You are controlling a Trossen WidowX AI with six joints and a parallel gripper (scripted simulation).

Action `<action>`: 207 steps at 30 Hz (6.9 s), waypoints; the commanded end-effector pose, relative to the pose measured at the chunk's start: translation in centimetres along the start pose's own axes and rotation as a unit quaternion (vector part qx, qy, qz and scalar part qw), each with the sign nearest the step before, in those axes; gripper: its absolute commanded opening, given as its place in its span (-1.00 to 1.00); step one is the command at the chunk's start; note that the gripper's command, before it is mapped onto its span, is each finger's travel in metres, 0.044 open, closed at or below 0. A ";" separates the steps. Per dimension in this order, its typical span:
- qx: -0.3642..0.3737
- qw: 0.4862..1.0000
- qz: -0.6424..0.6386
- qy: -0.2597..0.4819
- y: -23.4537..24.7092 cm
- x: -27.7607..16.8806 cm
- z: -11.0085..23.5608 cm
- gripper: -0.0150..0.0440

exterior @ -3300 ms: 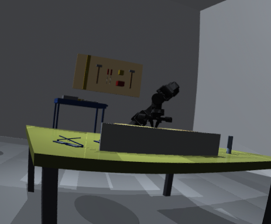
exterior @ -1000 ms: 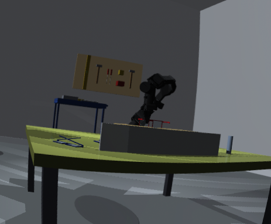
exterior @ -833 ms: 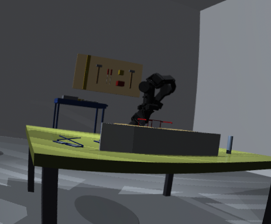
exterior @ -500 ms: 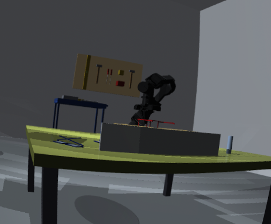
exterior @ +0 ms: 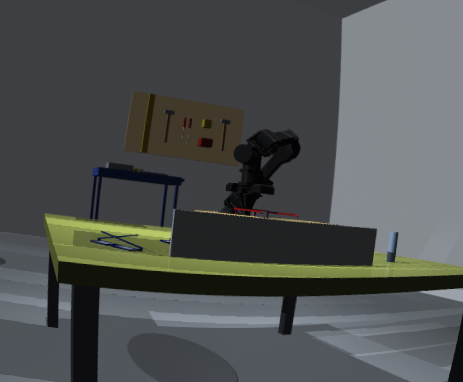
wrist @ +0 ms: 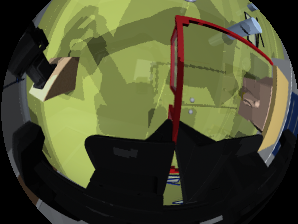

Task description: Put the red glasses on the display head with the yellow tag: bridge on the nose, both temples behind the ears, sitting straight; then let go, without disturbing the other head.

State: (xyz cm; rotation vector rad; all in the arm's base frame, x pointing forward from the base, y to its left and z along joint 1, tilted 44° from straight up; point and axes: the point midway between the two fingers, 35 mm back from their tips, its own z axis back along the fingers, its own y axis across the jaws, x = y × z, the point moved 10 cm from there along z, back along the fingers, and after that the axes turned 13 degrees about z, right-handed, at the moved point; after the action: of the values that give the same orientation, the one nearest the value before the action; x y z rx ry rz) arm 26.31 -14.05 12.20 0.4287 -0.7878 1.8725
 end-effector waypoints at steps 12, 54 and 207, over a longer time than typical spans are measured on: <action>-0.001 1.000 -0.002 -0.003 0.0 -0.2 -1.7 -0.49; -0.001 1.000 -0.002 -0.003 -2.9 -0.7 -3.5 -0.49; -0.001 1.000 0.000 0.004 -11.5 -2.5 -0.1 -0.13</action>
State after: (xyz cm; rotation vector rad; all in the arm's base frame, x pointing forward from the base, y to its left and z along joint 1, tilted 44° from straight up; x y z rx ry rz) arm 38.44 -12.56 14.47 0.4185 -0.7859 1.8636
